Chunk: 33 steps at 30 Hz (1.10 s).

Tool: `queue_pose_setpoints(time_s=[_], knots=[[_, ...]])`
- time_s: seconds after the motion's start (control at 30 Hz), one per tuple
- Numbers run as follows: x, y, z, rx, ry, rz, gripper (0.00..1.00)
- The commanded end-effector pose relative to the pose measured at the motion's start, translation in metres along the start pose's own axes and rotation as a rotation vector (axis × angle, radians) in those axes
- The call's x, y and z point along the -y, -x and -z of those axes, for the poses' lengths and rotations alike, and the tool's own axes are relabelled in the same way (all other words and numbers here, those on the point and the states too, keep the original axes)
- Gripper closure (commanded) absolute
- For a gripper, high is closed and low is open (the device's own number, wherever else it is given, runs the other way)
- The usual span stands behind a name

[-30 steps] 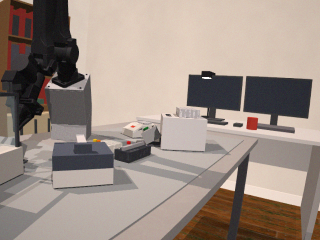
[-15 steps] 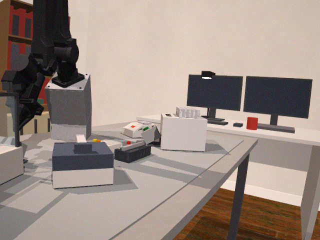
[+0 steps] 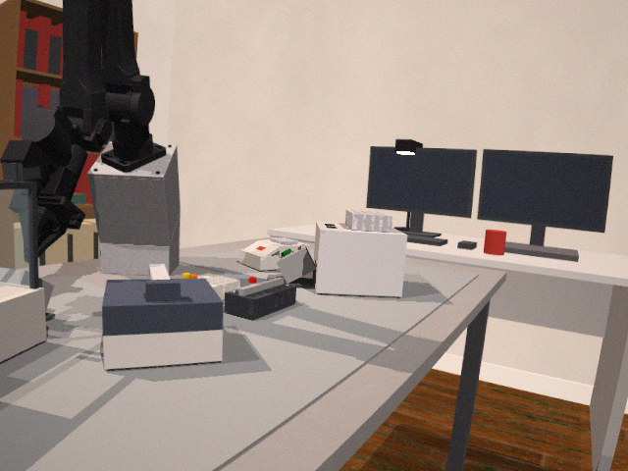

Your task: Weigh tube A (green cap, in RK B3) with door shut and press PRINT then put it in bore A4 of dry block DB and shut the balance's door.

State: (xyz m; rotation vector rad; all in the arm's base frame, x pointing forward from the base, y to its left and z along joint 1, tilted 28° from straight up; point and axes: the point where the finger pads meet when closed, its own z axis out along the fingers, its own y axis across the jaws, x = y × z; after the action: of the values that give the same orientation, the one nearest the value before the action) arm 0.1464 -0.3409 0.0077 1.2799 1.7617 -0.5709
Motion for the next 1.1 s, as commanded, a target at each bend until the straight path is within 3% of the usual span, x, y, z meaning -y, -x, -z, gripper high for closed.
queue_pose_setpoints(time_s=[0.0,0.37,0.43,0.9,0.93,1.07], knots=[[-0.004,0.000,-0.005,0.002,0.008,-0.006,1.00],[-0.004,-0.007,-0.008,-0.015,0.006,-0.007,1.00],[-0.005,0.000,-0.012,0.003,0.008,-0.006,1.00],[-0.005,-0.001,-0.020,0.001,0.008,-0.006,1.00],[-0.004,-0.006,-0.021,-0.020,0.005,-0.008,1.00],[-0.005,-0.002,-0.023,-0.003,0.007,-0.007,1.00]])
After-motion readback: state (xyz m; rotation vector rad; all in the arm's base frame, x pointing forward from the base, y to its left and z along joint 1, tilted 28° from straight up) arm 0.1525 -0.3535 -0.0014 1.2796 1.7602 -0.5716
